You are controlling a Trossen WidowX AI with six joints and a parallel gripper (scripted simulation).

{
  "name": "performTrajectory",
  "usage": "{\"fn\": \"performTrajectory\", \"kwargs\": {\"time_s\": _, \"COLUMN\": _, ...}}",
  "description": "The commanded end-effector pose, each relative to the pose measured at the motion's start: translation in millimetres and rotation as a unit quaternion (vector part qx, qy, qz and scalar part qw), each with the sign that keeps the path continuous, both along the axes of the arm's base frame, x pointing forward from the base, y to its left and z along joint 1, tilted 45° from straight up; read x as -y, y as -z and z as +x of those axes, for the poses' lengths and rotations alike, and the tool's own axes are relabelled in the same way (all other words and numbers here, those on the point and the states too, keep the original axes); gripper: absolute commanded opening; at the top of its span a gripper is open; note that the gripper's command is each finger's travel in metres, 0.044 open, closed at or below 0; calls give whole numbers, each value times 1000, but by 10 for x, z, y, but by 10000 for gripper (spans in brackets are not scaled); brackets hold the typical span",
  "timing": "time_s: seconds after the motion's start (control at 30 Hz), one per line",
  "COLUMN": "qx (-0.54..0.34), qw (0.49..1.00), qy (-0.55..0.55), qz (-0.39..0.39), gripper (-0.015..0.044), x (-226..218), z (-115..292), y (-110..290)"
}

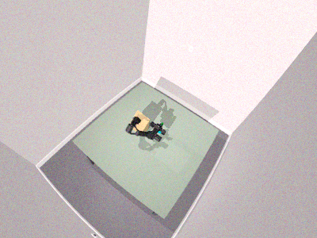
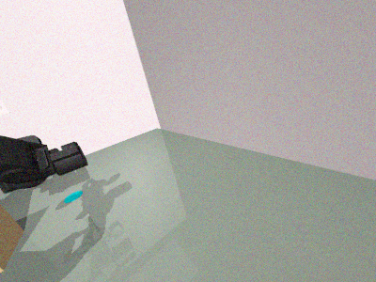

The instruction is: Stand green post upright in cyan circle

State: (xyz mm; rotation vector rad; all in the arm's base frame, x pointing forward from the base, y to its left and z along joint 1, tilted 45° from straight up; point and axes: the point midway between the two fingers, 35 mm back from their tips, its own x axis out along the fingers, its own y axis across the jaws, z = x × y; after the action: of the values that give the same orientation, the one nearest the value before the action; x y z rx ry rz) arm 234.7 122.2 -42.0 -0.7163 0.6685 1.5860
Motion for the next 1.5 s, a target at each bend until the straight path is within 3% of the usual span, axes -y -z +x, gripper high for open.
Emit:
{"fn": "performTrajectory", "kwargs": {"time_s": 0.0, "qx": 1, "qw": 1000, "qy": -1, "qz": 3, "gripper": 22, "x": -1, "z": -14, "y": 0}}
{"fn": "performTrajectory", "kwargs": {"time_s": 0.37, "qx": 1, "qw": 1000, "qy": -1, "qz": 2, "gripper": 22, "x": 20, "z": -7, "y": 20}}
{"fn": "performTrajectory", "kwargs": {"time_s": 1.03, "qx": -1, "qw": 1000, "qy": -1, "qz": 1, "gripper": 22, "x": 614, "z": 39, "y": 621}}
{"fn": "performTrajectory", "kwargs": {"time_s": 1.47, "qx": -5, "qw": 1000, "qy": 2, "qz": 1, "gripper": 22, "x": 759, "z": 53, "y": 790}}
